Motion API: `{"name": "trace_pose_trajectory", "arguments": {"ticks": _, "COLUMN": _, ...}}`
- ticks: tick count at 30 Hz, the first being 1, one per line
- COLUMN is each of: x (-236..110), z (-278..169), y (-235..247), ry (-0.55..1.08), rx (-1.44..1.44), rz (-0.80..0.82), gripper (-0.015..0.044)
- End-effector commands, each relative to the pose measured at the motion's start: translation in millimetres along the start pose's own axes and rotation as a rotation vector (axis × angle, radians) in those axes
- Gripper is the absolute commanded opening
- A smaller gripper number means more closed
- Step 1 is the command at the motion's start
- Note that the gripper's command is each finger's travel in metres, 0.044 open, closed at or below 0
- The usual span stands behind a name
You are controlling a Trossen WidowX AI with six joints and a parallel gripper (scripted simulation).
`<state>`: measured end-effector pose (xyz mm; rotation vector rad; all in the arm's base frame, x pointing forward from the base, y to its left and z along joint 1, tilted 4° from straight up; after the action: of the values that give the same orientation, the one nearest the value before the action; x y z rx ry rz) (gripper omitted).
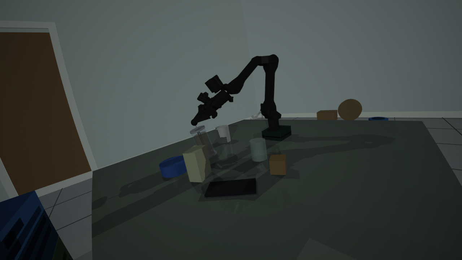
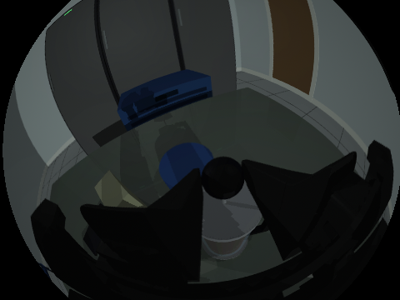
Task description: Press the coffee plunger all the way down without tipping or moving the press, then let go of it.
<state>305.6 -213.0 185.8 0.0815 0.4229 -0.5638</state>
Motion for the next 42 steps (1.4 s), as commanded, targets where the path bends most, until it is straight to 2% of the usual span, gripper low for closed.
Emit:
{"name": "trace_pose_trajectory", "arguments": {"ticks": 1, "x": 2.9, "z": -4.7, "y": 0.3, "ry": 0.02, "rx": 0.009, "rz": 0.002, "gripper": 0.0122}}
{"name": "trace_pose_trajectory", "arguments": {"ticks": 27, "x": 2.3, "z": 0.2, "y": -0.1, "ry": 0.006, "rx": 0.001, "rz": 0.0, "gripper": 0.0122}}
{"name": "trace_pose_trajectory", "arguments": {"ticks": 39, "x": 2.3, "z": 0.2, "y": -0.1, "ry": 0.006, "rx": 0.001, "rz": 0.0, "gripper": 0.0437}}
{"name": "trace_pose_trajectory", "arguments": {"ticks": 42, "x": 2.3, "z": 0.2, "y": -0.1, "ry": 0.006, "rx": 0.001, "rz": 0.0, "gripper": 0.044}}
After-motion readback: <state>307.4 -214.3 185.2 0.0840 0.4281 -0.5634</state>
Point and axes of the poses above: the point midway between the two fingers, 35 mm back from their tips, its own x axis out along the fingers, its own y axis across the jaws, z = x × y, the point moved 2 cm from there along -x, back along the fingers, and after that the axes turned 4 degrees about -x, right-handed, at the moved point
